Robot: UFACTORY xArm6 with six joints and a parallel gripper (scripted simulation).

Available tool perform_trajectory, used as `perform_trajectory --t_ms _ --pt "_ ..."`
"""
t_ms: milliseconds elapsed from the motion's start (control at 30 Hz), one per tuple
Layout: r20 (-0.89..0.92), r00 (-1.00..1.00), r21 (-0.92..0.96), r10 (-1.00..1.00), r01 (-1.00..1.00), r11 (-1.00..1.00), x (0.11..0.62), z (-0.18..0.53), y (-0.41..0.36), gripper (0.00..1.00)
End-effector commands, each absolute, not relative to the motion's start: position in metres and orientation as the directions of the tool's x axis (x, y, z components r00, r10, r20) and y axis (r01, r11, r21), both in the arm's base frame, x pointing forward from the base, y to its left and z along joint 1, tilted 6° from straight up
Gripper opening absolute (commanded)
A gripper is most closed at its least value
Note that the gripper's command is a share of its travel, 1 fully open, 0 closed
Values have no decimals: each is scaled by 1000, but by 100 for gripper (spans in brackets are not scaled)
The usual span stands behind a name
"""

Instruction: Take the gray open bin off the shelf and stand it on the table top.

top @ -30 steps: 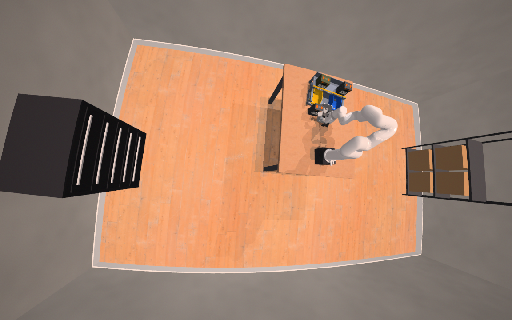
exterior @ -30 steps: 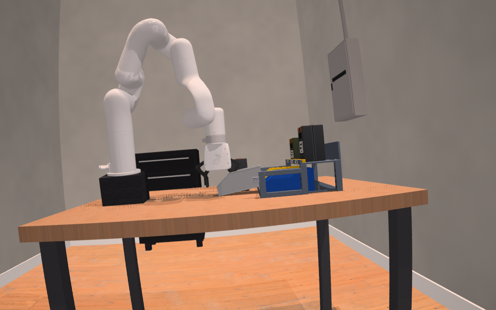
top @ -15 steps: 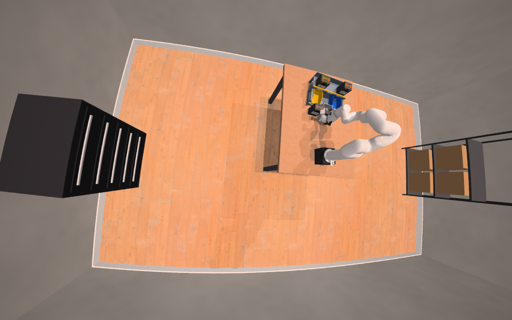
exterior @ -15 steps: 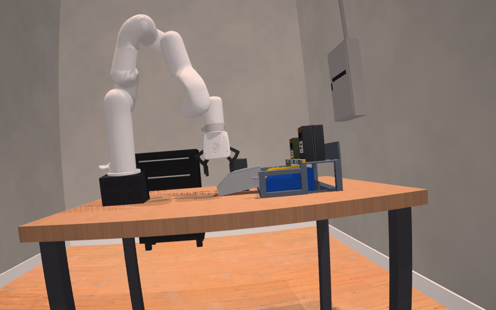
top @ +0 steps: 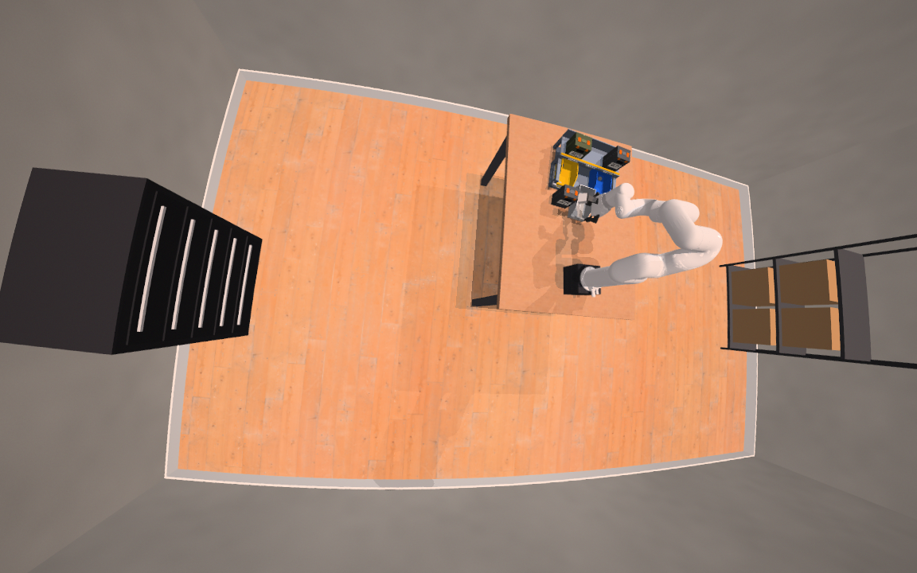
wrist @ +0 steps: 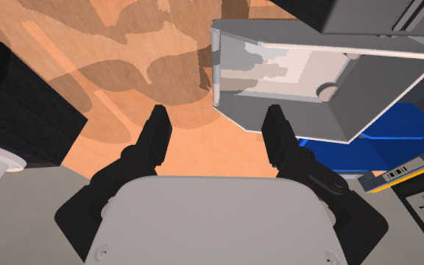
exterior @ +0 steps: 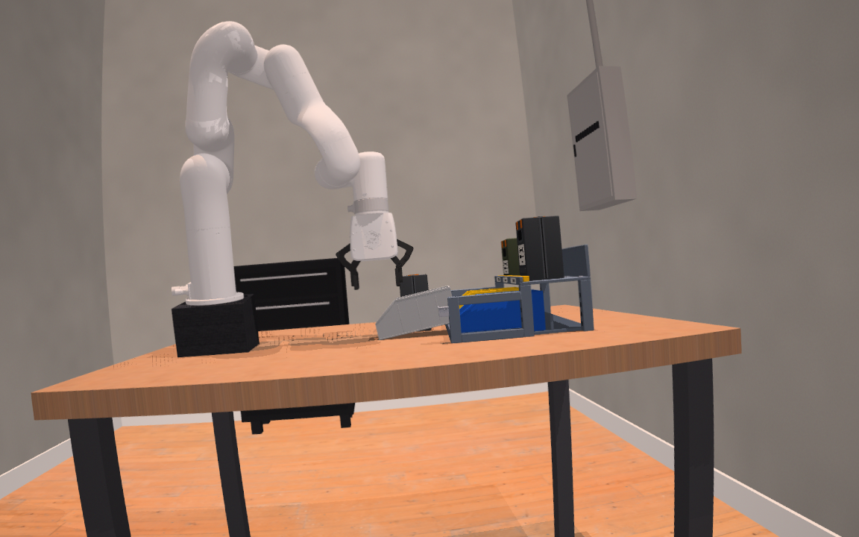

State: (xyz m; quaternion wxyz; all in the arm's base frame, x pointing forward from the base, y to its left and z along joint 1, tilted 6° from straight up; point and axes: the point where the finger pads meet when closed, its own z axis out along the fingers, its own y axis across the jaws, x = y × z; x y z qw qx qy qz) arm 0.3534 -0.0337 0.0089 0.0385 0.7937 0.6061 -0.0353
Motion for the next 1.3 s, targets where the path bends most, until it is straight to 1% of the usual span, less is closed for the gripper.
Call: perform_trajectory --t_ms 0,1267 --pt "-102 263 20 959 965 -262 355 23 -33 100" --pt "-102 263 20 959 965 -262 355 9 -34 100"
